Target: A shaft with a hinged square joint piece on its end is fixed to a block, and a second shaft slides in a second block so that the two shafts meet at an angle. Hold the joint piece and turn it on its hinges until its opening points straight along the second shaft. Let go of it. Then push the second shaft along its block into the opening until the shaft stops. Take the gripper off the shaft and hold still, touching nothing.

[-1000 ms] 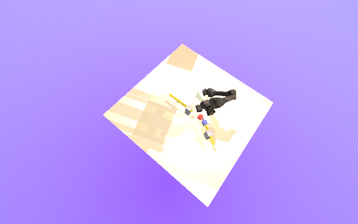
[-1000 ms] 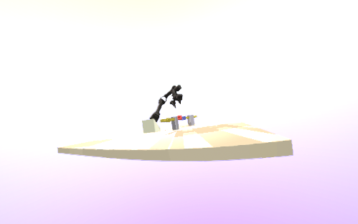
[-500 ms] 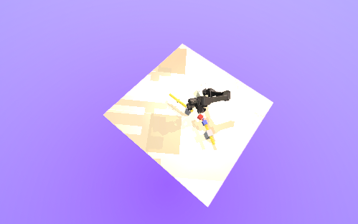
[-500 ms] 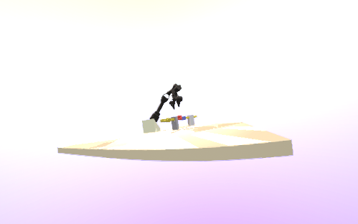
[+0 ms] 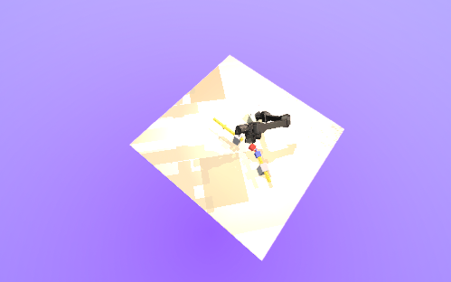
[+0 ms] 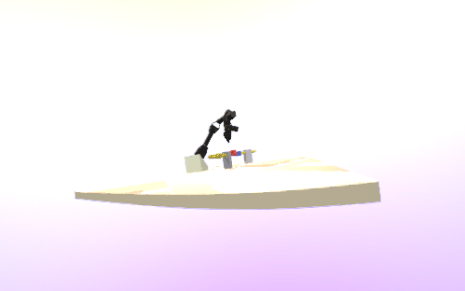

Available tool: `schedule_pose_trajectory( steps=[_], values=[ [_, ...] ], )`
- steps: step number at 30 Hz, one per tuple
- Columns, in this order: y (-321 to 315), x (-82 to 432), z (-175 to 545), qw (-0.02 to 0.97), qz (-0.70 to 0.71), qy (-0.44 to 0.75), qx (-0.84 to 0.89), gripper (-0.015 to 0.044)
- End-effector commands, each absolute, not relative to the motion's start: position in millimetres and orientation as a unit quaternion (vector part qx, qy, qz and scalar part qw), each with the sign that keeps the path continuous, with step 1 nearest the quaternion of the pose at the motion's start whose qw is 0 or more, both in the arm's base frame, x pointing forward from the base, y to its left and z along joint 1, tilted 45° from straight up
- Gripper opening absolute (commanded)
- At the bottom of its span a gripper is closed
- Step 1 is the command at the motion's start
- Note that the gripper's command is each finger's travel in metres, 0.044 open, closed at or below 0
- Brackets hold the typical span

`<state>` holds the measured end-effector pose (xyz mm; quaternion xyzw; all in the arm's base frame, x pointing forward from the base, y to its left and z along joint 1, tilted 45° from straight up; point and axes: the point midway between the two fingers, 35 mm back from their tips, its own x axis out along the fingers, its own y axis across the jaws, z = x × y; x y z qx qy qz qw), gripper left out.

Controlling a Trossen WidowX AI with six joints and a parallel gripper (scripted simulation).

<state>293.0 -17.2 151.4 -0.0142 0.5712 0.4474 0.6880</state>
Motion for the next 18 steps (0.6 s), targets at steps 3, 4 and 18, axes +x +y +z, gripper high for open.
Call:
schedule_pose_trajectory(
  steps=[3, 4, 18],
  values=[
    [-16.4, 292.6, 150.0, 0.686, 0.399, 0.607, 0.036, 0.044],
    [-16.1, 292.5, 149.8, 0.686, 0.39, 0.613, 0.046, 0.044],
    [-13.0, 292.2, 147.1, 0.664, 0.256, 0.68, 0.175, 0.044]
  ],
)
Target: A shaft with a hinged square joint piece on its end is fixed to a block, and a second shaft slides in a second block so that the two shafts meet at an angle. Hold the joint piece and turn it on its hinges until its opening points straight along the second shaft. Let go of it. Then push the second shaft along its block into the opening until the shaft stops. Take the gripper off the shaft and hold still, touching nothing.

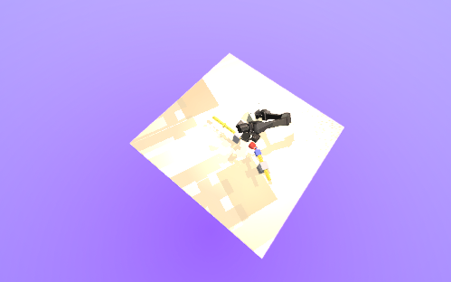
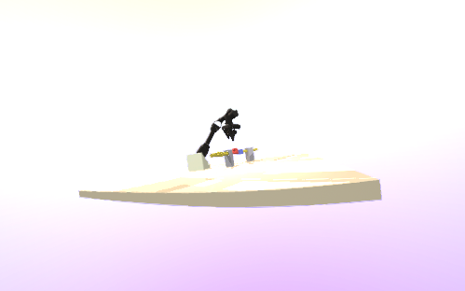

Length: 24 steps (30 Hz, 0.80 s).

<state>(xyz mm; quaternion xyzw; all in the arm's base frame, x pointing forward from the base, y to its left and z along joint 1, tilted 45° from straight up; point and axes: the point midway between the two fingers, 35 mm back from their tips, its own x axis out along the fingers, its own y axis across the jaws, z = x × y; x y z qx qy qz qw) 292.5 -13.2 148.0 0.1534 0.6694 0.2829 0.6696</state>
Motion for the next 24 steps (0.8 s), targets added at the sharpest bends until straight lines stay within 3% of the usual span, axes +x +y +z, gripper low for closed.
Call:
schedule_pose_trajectory(
  steps=[1, 24],
  values=[
    [-12.8, 292.1, 147.0, 0.661, 0.246, 0.684, 0.184, 0.044],
    [-7.8, 291.5, 142.6, 0.571, 0.005, 0.728, 0.379, 0.044]
  ],
)
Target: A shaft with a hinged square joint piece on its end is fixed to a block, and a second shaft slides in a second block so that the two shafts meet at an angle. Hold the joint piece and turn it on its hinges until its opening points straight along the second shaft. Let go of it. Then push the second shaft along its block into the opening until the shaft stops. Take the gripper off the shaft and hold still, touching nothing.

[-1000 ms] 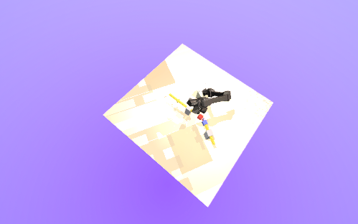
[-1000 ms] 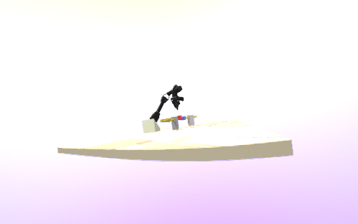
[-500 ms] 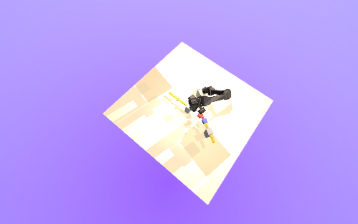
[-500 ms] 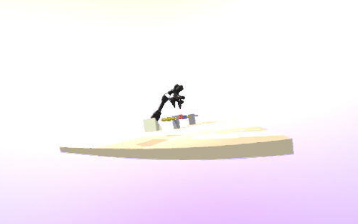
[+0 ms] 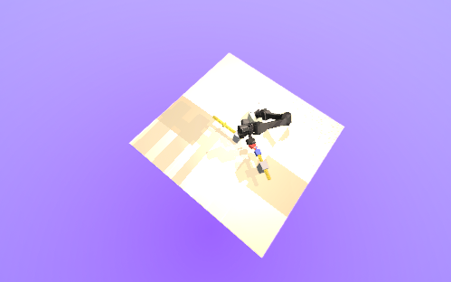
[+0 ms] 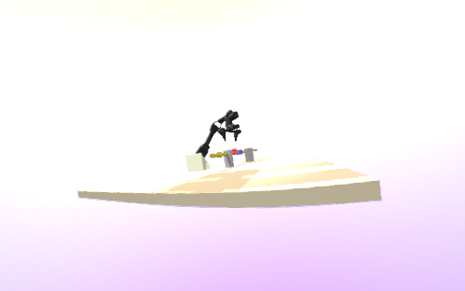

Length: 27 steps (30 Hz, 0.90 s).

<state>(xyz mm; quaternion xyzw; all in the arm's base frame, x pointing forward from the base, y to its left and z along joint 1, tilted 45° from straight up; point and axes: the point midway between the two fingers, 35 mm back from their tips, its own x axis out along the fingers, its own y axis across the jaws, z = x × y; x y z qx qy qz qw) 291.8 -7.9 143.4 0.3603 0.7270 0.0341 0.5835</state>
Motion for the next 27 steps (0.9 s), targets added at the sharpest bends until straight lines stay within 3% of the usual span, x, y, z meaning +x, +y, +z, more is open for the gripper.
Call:
schedule_pose_trajectory(
  steps=[1, 27],
  values=[
    [-7.6, 291.5, 142.4, 0.566, -0.005, 0.728, 0.387, 0.044],
    [-2.3, 290.7, 137.8, 0.407, -0.262, 0.68, 0.551, 0.044]
  ],
)
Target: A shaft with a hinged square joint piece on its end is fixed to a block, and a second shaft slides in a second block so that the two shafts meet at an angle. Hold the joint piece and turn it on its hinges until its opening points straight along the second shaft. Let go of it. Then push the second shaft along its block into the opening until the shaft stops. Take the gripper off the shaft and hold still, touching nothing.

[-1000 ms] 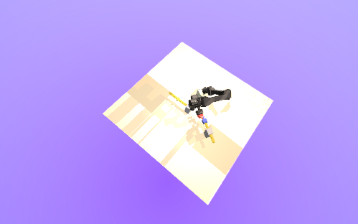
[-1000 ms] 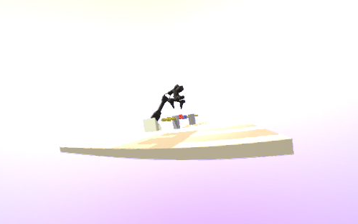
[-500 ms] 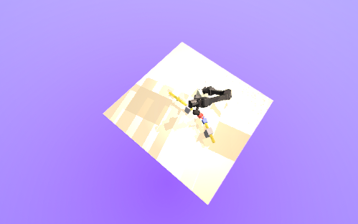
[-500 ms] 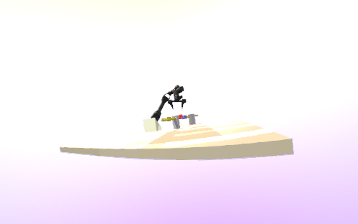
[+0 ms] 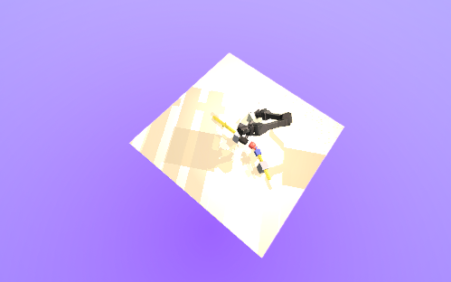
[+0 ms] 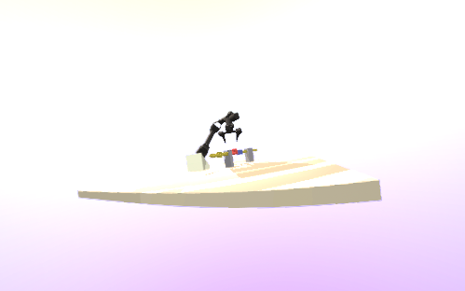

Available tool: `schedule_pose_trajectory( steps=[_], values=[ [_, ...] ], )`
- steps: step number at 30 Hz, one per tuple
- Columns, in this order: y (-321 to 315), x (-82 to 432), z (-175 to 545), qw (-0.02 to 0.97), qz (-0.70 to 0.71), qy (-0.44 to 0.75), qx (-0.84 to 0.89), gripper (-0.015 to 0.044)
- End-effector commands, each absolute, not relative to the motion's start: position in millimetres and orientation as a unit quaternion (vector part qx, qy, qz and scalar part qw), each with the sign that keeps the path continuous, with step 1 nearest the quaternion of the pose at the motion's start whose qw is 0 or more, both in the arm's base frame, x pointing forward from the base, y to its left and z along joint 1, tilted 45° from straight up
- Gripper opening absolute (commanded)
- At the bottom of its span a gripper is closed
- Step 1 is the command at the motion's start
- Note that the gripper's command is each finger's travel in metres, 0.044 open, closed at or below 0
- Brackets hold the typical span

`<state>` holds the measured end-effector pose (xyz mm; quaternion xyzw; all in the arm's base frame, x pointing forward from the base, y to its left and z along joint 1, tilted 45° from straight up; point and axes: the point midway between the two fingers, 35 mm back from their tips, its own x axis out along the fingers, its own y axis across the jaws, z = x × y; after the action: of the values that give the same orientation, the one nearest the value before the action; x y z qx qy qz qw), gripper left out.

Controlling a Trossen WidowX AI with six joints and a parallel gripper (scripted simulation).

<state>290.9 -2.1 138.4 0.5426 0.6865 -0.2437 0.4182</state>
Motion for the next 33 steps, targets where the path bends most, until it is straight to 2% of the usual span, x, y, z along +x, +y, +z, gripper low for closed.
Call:
schedule_pose_trajectory(
  steps=[1, 23, 33],
  values=[
    [-2.3, 290.7, 137.8, 0.407, -0.262, 0.68, 0.551, 0.044],
    [52.5, 282.0, 82.2, 0.407, -0.26, 0.68, 0.552, 0.044],
    [83.0, 272.7, 112.5, 0.407, -0.26, 0.68, 0.552, 0.044]
  ],
)
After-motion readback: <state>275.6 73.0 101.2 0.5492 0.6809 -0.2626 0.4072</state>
